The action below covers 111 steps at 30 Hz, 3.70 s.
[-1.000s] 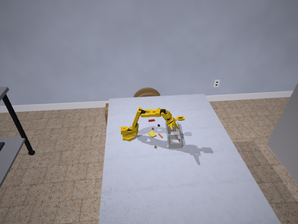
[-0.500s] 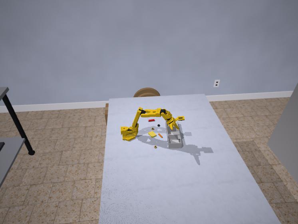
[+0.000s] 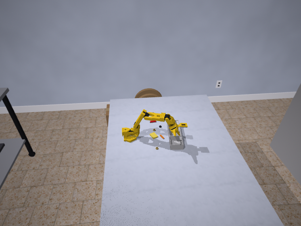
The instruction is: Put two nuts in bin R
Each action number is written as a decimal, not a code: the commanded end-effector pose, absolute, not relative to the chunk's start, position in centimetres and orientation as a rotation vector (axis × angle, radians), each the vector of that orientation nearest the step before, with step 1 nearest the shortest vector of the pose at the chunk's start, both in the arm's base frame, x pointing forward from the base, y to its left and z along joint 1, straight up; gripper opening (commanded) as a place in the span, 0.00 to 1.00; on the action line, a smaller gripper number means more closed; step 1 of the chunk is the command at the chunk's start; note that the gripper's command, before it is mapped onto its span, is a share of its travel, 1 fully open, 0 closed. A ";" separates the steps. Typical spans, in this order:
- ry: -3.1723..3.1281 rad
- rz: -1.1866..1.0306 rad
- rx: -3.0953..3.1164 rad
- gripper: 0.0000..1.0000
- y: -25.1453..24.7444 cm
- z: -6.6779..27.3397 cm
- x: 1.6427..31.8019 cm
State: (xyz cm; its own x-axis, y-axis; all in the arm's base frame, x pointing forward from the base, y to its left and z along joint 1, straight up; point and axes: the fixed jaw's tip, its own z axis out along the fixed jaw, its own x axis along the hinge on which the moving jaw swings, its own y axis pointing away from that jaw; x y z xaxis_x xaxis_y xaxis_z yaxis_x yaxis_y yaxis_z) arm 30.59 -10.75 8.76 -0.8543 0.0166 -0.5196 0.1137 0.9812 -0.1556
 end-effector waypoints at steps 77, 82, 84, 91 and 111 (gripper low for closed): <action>2.609 -0.153 0.111 1.00 -7.4 8.2 31.3; 2.611 -0.115 0.122 1.00 -5.9 8.2 31.4; 2.613 -0.093 0.129 1.00 -5.0 8.2 31.4; 2.619 -0.045 0.143 1.00 -3.0 8.2 31.4; 2.595 -0.030 0.156 1.00 -2.4 9.0 31.2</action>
State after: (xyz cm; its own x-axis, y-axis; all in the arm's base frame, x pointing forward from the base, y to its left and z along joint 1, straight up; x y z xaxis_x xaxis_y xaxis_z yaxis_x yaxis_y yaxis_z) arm 30.69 -2.56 6.83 -0.8916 0.1040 -0.4406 0.1147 0.9934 0.0024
